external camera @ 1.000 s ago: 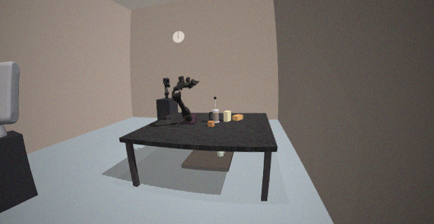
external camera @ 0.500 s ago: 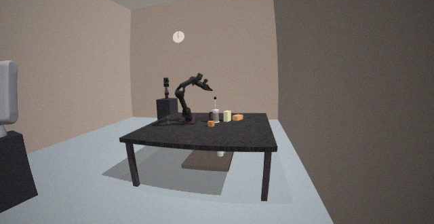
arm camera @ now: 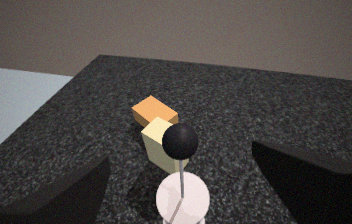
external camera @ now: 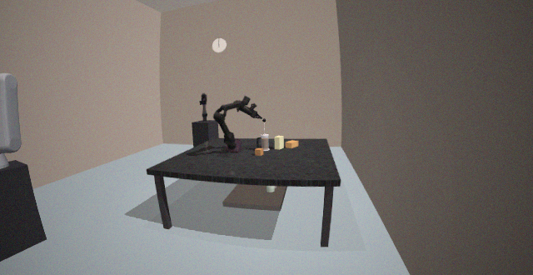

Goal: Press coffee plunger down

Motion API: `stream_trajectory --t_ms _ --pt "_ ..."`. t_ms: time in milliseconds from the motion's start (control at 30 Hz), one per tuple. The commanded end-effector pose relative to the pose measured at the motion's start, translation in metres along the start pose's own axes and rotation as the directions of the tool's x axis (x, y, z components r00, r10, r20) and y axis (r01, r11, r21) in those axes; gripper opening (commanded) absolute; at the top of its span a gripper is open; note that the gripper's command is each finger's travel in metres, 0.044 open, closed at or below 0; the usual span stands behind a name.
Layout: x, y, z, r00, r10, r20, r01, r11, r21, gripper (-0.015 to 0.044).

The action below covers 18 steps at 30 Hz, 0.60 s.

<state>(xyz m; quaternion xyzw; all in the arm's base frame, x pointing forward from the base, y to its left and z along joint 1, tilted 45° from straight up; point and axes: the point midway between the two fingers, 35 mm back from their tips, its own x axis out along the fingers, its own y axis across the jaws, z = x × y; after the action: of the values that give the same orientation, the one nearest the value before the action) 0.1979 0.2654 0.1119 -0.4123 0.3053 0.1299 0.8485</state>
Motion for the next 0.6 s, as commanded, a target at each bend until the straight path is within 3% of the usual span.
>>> stream_trajectory --t_ms 0,567 --pt "0.005 -0.001 -0.002 1.000 0.001 -0.003 -0.001 1.000 0.000 0.0440" --pt "0.033 -0.001 -0.001 1.000 -0.001 -0.002 0.001 1.000 0.001 0.0440"
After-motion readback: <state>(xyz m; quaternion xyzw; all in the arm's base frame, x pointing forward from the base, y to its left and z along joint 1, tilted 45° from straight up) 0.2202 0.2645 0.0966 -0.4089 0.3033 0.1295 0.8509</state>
